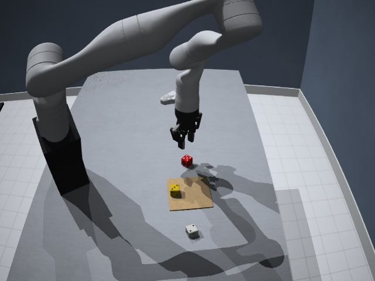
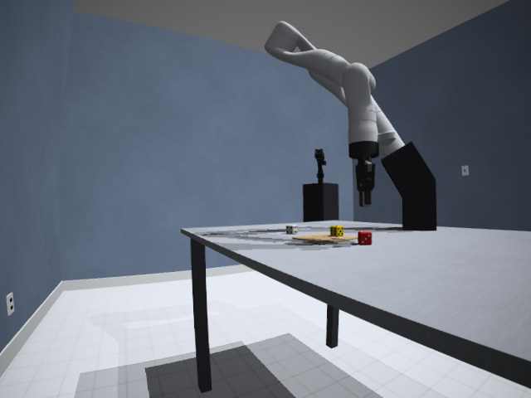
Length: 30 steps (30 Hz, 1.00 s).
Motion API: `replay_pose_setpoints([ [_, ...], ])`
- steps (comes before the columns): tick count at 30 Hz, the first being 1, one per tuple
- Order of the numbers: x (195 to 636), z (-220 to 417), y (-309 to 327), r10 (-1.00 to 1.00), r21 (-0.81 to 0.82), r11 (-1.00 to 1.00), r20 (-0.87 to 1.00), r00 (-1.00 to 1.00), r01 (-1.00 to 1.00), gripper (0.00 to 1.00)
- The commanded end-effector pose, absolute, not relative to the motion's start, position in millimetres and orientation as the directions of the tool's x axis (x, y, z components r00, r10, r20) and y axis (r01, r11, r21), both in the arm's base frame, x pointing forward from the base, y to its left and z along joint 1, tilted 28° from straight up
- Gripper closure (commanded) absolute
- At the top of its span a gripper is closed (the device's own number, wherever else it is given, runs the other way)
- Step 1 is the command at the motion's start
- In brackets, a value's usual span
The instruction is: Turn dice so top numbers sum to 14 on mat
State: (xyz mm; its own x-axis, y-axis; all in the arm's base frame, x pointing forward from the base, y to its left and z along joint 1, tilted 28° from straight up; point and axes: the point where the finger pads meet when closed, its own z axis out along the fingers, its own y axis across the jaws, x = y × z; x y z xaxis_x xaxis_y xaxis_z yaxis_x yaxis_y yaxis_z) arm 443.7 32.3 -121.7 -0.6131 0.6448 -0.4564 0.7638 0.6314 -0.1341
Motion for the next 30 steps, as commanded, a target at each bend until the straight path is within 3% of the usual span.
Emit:
replay_pose_setpoints([
  [1,446.5,-122.1,32.0,0.640,-0.132,0.638,-0.456,-0.618,0.759,0.54],
  [30,447.4,-125.5,30.4,0.640,-0.133,0.638,-0.456,-0.618,0.759,0.54],
])
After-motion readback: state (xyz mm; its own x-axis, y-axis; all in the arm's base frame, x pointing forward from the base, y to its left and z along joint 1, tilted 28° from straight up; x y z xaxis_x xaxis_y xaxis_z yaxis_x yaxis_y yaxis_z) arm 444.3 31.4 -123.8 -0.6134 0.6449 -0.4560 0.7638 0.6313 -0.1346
